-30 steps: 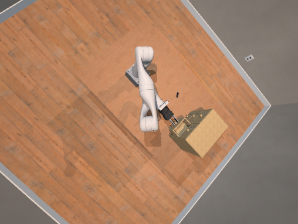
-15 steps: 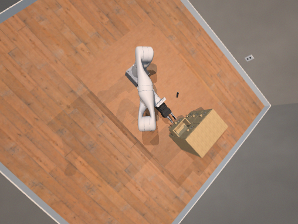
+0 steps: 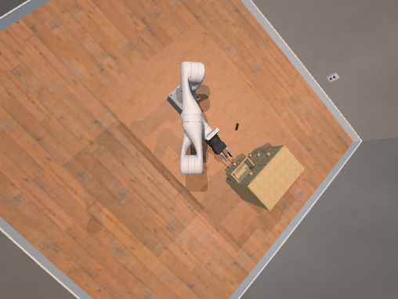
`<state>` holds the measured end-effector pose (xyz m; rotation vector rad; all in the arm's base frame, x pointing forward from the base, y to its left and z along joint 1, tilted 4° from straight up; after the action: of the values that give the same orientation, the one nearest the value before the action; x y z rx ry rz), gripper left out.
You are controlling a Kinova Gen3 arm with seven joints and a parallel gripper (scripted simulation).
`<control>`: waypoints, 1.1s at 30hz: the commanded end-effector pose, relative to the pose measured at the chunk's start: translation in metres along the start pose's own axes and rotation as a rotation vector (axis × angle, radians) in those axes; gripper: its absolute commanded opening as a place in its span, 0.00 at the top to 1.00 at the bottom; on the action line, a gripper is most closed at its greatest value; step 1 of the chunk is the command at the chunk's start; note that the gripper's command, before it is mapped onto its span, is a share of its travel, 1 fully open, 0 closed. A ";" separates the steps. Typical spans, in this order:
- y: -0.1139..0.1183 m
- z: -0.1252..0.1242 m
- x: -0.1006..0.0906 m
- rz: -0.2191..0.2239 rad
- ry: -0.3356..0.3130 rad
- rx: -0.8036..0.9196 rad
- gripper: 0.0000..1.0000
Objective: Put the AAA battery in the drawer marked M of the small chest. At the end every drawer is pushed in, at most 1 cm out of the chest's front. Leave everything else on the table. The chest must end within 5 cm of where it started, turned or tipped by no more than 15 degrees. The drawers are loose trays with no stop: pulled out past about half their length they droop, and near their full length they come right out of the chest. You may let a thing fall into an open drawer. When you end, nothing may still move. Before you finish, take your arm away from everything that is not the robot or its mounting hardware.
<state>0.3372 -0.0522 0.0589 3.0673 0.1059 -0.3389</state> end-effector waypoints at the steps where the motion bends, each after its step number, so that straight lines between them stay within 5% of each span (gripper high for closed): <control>1: 0.000 0.000 0.000 0.001 0.000 0.001 0.33; 33: 0.016 0.000 -0.004 0.001 0.000 0.001 0.33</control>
<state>0.3345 -0.0651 0.0585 3.0710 0.1097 -0.3439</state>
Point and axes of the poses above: the point where the finger pads meet when closed, its own x axis out along the fingers, its own y axis across the jaws, z = x × y, the point moved 10 cm from there along -x, back along the fingers, and after that the axes turned 5 degrees about -x, right-handed, at the moved point
